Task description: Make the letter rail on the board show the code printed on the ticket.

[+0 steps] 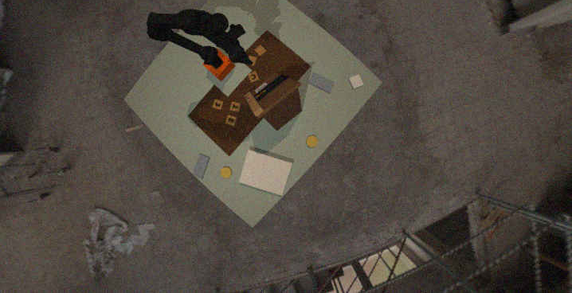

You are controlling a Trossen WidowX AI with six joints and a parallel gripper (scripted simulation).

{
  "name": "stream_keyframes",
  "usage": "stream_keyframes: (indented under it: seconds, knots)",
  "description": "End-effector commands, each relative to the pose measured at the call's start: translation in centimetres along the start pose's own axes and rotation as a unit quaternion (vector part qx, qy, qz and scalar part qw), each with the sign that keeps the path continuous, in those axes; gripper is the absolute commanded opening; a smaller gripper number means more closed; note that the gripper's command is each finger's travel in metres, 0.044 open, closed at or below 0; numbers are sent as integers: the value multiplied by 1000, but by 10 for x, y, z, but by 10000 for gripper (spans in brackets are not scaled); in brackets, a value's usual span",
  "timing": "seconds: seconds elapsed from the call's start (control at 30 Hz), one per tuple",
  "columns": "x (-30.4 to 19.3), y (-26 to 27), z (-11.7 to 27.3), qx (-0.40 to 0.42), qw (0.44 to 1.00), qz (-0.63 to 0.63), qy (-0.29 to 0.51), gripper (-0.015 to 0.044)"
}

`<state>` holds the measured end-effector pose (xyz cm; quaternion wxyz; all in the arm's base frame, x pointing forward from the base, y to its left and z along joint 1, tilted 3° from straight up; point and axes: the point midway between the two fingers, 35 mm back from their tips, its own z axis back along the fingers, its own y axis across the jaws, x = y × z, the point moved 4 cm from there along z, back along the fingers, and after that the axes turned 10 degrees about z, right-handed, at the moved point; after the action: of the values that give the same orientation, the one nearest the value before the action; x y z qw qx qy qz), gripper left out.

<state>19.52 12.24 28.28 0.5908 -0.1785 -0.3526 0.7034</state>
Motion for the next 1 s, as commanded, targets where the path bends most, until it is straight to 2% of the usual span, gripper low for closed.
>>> stream_keyframes:
  seconds: [0.0,0.1,0.33,0.5,0.77,0.97]
  knots:
    - [-2,1,-2,1,1000,3,4,414]
    - [-27,0,-21,22,998,-21,49,340]
    - [-114,16,-63,94,976,-111,164,340]
    - [-181,41,-78,150,943,-194,226,340]
    - [-271,112,-72,228,869,-335,283,340]
    - [-306,174,-54,265,811,-431,292,340]
